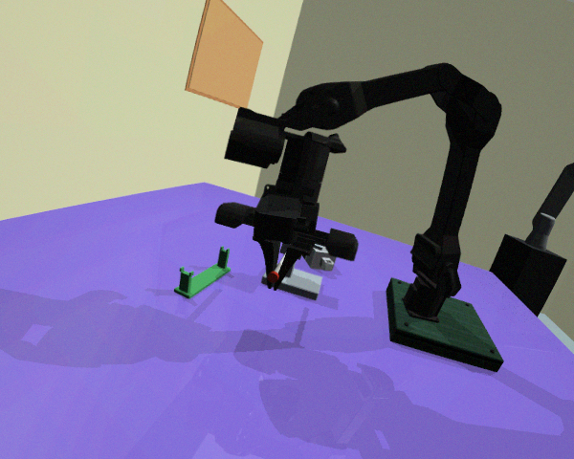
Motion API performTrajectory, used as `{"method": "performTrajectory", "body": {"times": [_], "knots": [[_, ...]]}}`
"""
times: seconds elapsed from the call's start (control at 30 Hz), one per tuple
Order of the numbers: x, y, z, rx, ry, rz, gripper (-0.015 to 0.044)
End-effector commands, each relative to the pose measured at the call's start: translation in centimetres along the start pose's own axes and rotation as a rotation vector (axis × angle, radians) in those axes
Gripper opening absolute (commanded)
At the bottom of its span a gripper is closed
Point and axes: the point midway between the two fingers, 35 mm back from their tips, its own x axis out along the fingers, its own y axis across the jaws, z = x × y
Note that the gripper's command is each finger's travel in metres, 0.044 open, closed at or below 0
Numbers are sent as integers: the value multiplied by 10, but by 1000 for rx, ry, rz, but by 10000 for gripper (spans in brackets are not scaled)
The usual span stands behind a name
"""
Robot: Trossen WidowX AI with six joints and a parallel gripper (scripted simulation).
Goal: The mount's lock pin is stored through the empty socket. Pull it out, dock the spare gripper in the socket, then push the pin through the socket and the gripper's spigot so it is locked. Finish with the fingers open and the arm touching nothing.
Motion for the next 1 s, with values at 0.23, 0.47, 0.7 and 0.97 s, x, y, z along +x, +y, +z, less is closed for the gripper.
{"method": "performTrajectory", "body": {"times": [0.23, 0.47, 0.7, 0.97], "knots": [[-20, 1, 2, 3, 3, 7, 0], [-14, 1, 1, 5, 5, 12, 0], [-18, -18, 8, 20, 5, 5, 0], [-23, -42, 15, 38, 4, 0, 0]]}}
